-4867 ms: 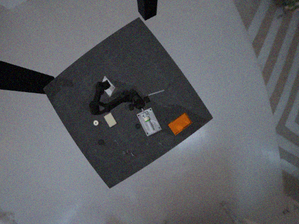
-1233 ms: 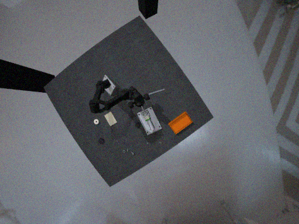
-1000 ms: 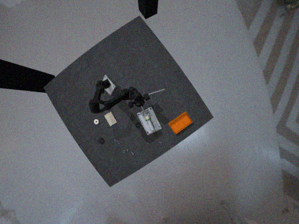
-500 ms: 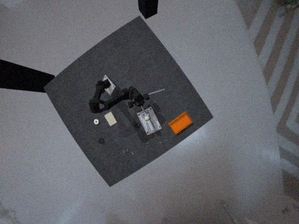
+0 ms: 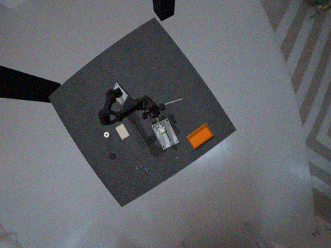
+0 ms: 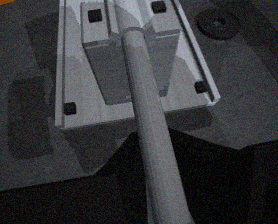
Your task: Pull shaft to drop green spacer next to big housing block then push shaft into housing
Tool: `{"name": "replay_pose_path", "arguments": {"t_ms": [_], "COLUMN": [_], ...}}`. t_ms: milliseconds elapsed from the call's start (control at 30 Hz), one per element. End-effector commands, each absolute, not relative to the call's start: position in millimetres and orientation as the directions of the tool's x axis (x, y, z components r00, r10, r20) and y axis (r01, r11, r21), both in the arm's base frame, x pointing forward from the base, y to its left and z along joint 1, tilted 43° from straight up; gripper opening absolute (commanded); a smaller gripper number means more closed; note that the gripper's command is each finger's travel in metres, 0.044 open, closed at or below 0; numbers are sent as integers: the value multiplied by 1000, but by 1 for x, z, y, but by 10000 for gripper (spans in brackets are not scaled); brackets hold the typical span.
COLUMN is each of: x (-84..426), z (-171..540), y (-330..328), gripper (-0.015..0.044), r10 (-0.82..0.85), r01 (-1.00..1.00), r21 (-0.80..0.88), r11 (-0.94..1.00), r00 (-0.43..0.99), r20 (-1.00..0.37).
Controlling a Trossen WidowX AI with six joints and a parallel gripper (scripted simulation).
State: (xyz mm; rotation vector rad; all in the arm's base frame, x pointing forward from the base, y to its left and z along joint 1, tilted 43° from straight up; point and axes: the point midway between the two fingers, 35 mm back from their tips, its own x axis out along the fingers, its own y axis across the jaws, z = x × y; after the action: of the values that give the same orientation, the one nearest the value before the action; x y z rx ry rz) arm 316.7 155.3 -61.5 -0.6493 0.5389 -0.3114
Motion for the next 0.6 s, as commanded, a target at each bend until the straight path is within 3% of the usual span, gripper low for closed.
{"name": "replay_pose_path", "arguments": {"t_ms": [0, 567], "x": [315, 314], "z": [-61, -62], "y": [155, 155], "gripper": [0, 0], "r10": [-435, -435], "r01": [110, 110], "r21": [-643, -643], "r11": [758, 758], "r00": [819, 819], "r20": [-373, -373]}}
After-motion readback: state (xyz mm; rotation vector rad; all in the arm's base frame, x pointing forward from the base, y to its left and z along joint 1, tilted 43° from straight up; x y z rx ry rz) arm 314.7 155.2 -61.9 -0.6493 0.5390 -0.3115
